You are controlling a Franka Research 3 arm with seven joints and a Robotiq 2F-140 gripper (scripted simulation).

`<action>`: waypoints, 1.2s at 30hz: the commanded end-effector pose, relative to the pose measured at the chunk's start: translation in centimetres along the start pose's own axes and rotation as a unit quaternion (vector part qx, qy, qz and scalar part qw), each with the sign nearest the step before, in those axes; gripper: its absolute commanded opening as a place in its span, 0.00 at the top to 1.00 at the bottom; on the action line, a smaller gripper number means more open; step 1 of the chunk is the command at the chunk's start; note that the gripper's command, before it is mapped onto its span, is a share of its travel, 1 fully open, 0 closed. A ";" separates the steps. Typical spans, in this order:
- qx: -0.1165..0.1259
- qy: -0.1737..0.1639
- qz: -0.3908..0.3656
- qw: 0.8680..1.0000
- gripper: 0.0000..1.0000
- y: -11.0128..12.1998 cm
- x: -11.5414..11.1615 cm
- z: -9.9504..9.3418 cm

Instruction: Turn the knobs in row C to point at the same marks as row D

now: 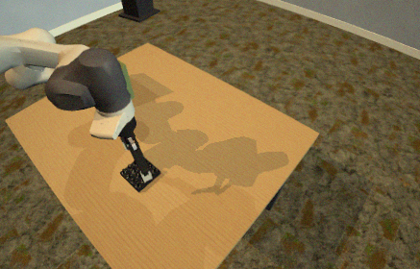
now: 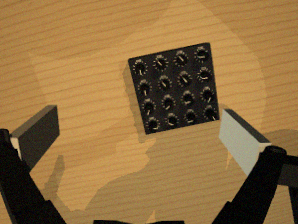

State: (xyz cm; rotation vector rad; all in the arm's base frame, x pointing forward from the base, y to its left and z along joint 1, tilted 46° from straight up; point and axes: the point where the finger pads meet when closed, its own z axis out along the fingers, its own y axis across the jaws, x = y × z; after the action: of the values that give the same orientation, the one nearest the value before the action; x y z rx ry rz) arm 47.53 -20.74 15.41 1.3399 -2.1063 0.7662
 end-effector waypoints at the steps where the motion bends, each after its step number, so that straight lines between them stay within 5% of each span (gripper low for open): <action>1: -0.007 0.004 -0.008 1.000 0.00 0.3 0.3 -2.3; 12: -0.007 0.004 -0.008 1.000 0.00 0.3 0.3 -5.4; 36: -0.007 0.004 -0.008 1.000 0.00 0.3 0.3 -5.5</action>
State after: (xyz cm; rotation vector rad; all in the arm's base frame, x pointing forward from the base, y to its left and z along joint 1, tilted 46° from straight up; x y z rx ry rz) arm 47.87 -17.04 19.30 1.3398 -2.0914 0.7504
